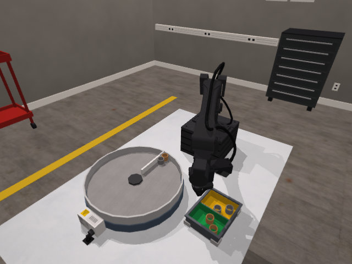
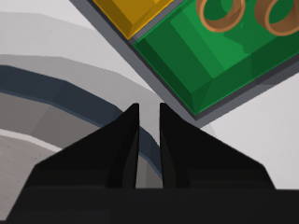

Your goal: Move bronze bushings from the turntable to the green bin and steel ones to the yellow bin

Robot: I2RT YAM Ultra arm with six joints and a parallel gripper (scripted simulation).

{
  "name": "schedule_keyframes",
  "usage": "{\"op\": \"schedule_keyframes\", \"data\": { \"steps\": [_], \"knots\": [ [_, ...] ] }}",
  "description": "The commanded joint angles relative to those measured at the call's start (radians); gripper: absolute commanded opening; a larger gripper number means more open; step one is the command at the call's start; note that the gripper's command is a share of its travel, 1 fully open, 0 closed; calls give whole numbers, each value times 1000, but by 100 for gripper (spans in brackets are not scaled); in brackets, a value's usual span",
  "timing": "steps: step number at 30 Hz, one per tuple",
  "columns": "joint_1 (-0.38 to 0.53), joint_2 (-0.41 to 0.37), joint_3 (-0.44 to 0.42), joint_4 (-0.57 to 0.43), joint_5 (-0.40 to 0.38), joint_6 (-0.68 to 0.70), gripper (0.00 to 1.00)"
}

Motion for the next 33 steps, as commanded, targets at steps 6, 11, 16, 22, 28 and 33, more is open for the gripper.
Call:
{"op": "schedule_keyframes", "data": {
  "steps": [6, 11, 16, 22, 28, 33],
  "knots": [
    [-94, -159, -235, 123, -1, 30, 12],
    [-140, -209, -323, 161, -2, 34, 12],
    [-234, -291, -466, 223, -3, 22, 12],
    [-371, -375, -604, 279, -5, 2, 12],
    [-460, -411, -661, 301, -7, -19, 12],
    [-550, -438, -703, 318, -10, -43, 12]
  ]
}}
